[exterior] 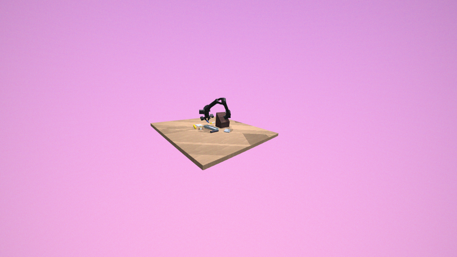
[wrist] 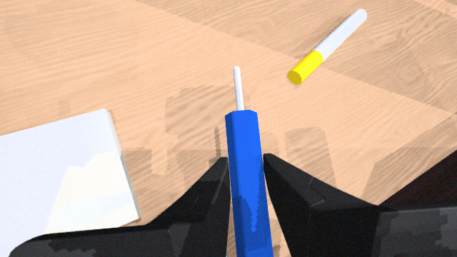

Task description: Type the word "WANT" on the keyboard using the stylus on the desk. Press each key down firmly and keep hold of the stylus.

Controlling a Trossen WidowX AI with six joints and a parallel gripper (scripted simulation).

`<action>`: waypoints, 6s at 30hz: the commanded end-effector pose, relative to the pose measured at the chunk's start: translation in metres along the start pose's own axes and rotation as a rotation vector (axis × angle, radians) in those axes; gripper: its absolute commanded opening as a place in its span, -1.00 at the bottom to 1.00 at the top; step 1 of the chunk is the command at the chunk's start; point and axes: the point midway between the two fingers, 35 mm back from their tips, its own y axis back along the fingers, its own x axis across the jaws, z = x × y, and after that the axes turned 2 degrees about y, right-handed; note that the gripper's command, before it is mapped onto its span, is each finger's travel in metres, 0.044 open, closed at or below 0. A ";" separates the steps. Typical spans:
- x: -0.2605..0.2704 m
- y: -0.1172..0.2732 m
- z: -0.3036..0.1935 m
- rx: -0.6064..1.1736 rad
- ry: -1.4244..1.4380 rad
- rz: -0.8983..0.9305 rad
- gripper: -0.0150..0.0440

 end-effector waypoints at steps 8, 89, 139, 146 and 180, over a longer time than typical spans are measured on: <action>0.003 0.030 -0.027 -0.082 0.477 -0.035 -0.49; -0.063 0.115 -0.204 -0.189 2.860 -0.683 -0.22; -0.059 0.101 -0.213 -0.188 2.860 -0.683 -0.22; -0.065 0.123 -0.199 -0.189 2.860 -0.683 -0.22; -0.039 0.152 -0.218 -0.191 2.859 -0.685 -0.49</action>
